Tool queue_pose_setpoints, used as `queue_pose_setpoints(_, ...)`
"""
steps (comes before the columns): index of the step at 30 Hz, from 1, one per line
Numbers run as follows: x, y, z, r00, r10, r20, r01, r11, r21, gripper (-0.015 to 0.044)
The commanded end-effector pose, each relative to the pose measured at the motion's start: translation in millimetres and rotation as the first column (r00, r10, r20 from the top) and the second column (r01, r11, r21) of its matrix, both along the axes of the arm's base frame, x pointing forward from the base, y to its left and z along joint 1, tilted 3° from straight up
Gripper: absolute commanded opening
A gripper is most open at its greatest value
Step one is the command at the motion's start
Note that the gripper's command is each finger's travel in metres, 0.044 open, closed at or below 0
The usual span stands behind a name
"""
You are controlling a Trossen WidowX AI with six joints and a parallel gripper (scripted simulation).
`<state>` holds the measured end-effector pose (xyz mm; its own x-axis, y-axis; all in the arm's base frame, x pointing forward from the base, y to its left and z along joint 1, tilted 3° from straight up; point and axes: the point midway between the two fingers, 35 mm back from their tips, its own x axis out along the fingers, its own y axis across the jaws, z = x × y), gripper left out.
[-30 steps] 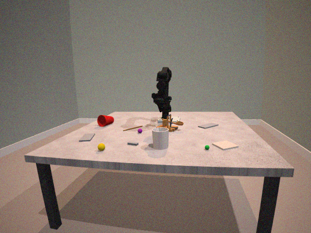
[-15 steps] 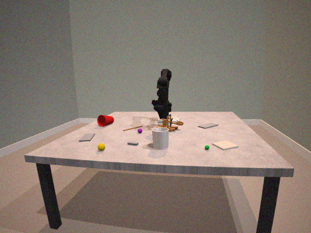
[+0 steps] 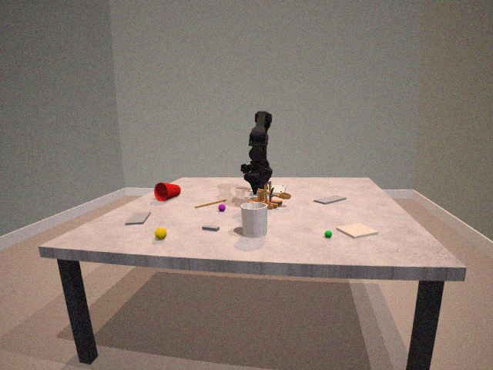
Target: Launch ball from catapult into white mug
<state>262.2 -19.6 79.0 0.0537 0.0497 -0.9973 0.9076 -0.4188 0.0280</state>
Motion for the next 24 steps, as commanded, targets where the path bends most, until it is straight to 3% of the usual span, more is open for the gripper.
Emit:
queue_pose_setpoints(1,-2.8,0.2,-10.5,1.000,-0.003,-0.013,0.003,1.000,-0.002,0.0440)
queue_pose_setpoints(20,-3.5,1.2,-28.9,1.000,-0.003,-0.013,0.003,1.000,-0.002,0.0440)
queue_pose_setpoints(24,-1.0,1.3,-25.9,1.000,0.000,-0.005,0.000,1.000,0.001,0.0335)
